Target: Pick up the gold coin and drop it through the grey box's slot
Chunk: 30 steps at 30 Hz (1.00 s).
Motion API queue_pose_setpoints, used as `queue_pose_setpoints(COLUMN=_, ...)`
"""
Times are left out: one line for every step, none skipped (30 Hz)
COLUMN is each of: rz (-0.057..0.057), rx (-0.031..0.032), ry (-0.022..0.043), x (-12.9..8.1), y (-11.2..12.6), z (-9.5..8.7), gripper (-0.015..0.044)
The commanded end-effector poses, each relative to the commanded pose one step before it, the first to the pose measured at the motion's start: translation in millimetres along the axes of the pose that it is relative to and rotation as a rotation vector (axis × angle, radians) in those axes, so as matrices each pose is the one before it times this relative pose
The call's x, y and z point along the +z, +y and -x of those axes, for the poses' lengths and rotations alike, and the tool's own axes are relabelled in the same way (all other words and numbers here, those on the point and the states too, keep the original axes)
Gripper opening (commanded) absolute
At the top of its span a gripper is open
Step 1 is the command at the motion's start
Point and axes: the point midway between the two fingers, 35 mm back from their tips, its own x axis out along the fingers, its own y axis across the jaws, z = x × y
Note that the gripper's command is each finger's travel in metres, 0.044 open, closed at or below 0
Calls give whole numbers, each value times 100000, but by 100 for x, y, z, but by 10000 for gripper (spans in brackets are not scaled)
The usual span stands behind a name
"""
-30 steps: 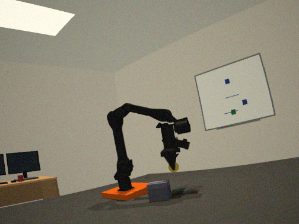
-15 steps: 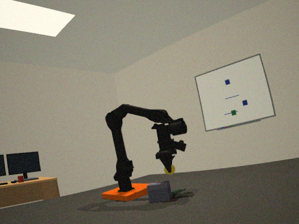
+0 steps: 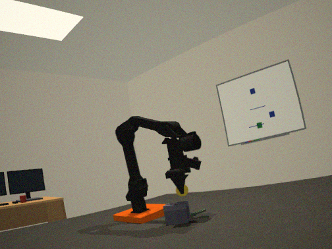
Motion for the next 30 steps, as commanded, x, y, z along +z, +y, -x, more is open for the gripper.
queue_pose_setpoints(rz=140, rx=72, ry=-34, x=-600, y=-699, z=36, gripper=0)
queue_pose_setpoints(rz=8, rx=-33, ry=18, x=-150, y=-214, z=0, gripper=0)
queue_pose_setpoints(rz=8, rx=-33, ry=19, x=-152, y=-212, z=0, gripper=0)
queue_pose_setpoints(rz=8, rx=-34, ry=19, x=-154, y=-210, z=0, gripper=0)
queue_pose_setpoints(rz=8, rx=-34, ry=20, x=-156, y=-208, z=0, gripper=0)
queue_pose_setpoints(rz=8, rx=-34, ry=21, x=-158, y=-206, z=0, gripper=0)
queue_pose_setpoints(rz=8, rx=-35, ry=21, x=-160, y=-205, z=0, gripper=0)
queue_pose_setpoints(rz=8, rx=-35, ry=22, x=-161, y=-203, z=0, gripper=0)
queue_pose_setpoints(rz=8, rx=-35, ry=23, x=-163, y=-201, z=0, gripper=0)
queue_pose_setpoints(rz=8, rx=-36, ry=23, x=-165, y=-199, z=0, gripper=0)
queue_pose_setpoints(rz=8, rx=-36, ry=24, x=-167, y=-197, z=0, gripper=0)
queue_pose_setpoints(rz=8, rx=-36, ry=25, x=-169, y=-195, z=0, gripper=0)
queue_pose_setpoints(rz=6, rx=-29, ry=20, x=-137, y=-156, z=0, gripper=0)
queue_pose_setpoints(rz=4, rx=-18, ry=12, x=-83, y=-93, z=0, gripper=0)
queue_pose_setpoints(rz=1, rx=-6, ry=4, x=-28, y=-31, z=0, gripper=0)
queue_pose_setpoints(rz=-96, rx=-17, ry=15, x=79, y=48, z=-8, gripper=4)
queue_pose_setpoints(rz=-96, rx=-18, ry=15, x=79, y=48, z=-8, gripper=0)
queue_pose_setpoints(rz=-96, rx=-18, ry=15, x=79, y=48, z=-8, gripper=0)
queue_pose_setpoints(rz=-96, rx=-18, ry=14, x=78, y=49, z=-8, gripper=0)
queue_pose_setpoints(rz=0, rx=0, ry=0, x=0, y=0, z=0, gripper=0)
queue_pose_setpoints(rz=0, rx=0, ry=0, x=0, y=0, z=0, gripper=0)
queue_pose_setpoints(rz=0, rx=0, ry=0, x=0, y=0, z=0, gripper=0)
queue_pose_setpoints(rz=0, rx=0, ry=0, x=0, y=0, z=0, gripper=0)
queue_pose_setpoints(rz=0, rx=0, ry=0, x=0, y=0, z=0, gripper=0)
queue_pose_setpoints(rz=0, rx=0, ry=0, x=0, y=0, z=0, gripper=0)
queue_pose_setpoints(rz=6, rx=-2, ry=2, x=-21, y=-16, z=4, gripper=0)
queue_pose_setpoints(rz=9, rx=-3, ry=3, x=-31, y=-24, z=6, gripper=0)
queue_pose_setpoints(rz=14, rx=-3, ry=4, x=-39, y=-29, z=8, gripper=0)
queue_pose_setpoints(rz=18, rx=-4, ry=5, x=-51, y=-38, z=10, gripper=0)
queue_pose_setpoints(rz=67, rx=-4, ry=6, x=-59, y=-29, z=15, gripper=0)
